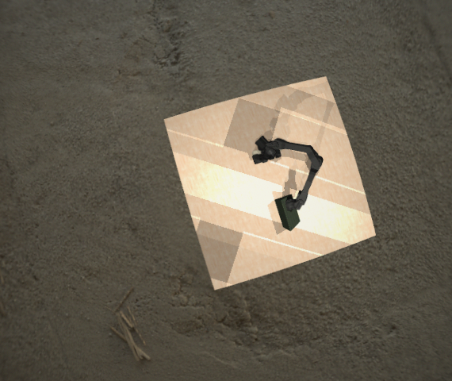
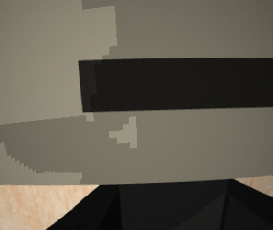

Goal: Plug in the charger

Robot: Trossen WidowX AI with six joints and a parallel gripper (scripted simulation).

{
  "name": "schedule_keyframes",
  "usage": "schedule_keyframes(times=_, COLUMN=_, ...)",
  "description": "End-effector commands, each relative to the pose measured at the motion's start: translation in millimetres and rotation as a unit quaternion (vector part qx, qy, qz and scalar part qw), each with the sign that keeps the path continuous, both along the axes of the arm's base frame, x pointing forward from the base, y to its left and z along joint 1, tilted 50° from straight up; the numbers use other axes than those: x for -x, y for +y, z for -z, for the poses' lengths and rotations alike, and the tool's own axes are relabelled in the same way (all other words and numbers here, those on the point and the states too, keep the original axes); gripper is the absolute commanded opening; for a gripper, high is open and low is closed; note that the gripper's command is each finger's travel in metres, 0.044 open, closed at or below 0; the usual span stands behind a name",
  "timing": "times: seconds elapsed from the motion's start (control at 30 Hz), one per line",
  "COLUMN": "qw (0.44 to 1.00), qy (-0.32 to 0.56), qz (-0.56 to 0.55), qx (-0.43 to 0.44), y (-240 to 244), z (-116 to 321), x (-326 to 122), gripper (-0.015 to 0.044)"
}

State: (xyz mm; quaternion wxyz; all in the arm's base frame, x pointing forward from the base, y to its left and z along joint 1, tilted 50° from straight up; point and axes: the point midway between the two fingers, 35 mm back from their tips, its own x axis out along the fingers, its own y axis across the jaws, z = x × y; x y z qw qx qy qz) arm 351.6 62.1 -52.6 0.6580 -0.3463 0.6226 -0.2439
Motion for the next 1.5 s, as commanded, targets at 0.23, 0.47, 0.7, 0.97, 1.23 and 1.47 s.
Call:
schedule_keyframes(times=0.23, qw=1.0, qy=-0.001, qz=0.0, qx=0.0, y=0.2, z=0.1, x=-0.3, gripper=0.0236)
schedule_keyframes(times=0.47, qw=1.0, qy=-0.001, qz=0.0, qx=0.0, y=0.1, z=0.1, x=-0.2, gripper=0.042)
schedule_keyframes(times=0.7, qw=1.0, qy=-0.002, qz=0.0, qx=-0.001, y=-0.2, z=0.2, x=1.3, gripper=0.044)
schedule_keyframes(times=0.97, qw=1.0, qy=-0.003, qz=0.0, qx=-0.001, y=-0.7, z=0.3, x=3.8, gripper=0.044)
schedule_keyframes(times=1.23, qw=1.0, qy=-0.005, qz=-0.001, qx=-0.001, y=-1.2, z=0.5, x=6.3, gripper=0.044)
schedule_keyframes(times=1.47, qw=1.0, qy=-0.006, qz=-0.001, qx=-0.001, y=-1.7, z=0.6, x=8.5, gripper=0.044)
